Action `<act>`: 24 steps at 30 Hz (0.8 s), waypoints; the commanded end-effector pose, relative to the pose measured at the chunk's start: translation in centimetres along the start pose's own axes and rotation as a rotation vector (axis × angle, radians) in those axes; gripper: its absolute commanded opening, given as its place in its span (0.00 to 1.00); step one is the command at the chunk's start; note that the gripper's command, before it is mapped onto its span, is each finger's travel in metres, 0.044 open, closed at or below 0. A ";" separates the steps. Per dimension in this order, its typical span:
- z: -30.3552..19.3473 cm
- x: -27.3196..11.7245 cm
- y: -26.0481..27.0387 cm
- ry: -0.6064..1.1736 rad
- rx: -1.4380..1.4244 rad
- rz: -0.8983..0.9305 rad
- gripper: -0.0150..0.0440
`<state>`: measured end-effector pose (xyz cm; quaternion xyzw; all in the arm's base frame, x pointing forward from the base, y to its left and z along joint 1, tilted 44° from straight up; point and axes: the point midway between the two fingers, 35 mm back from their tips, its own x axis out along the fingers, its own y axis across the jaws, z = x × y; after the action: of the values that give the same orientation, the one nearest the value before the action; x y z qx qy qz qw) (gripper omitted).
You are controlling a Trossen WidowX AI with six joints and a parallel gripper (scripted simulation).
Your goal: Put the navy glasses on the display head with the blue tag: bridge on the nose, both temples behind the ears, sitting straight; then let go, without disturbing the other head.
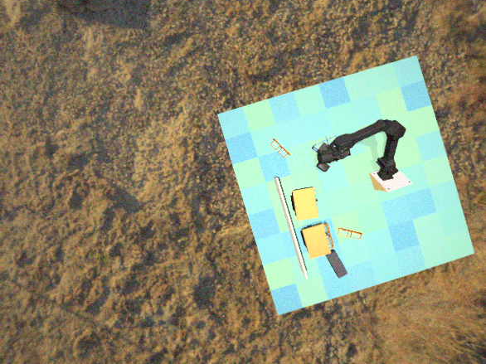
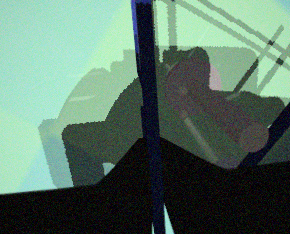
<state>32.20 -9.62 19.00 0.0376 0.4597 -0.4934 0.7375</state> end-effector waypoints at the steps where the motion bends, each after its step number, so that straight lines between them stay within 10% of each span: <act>1: 0.4 -0.1 0.3 -0.006 0.003 0.004 0.25; 24: 1.0 -0.2 1.0 -0.006 0.003 0.005 0.25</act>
<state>33.25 -9.56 19.05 0.0382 0.4585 -0.4929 0.7385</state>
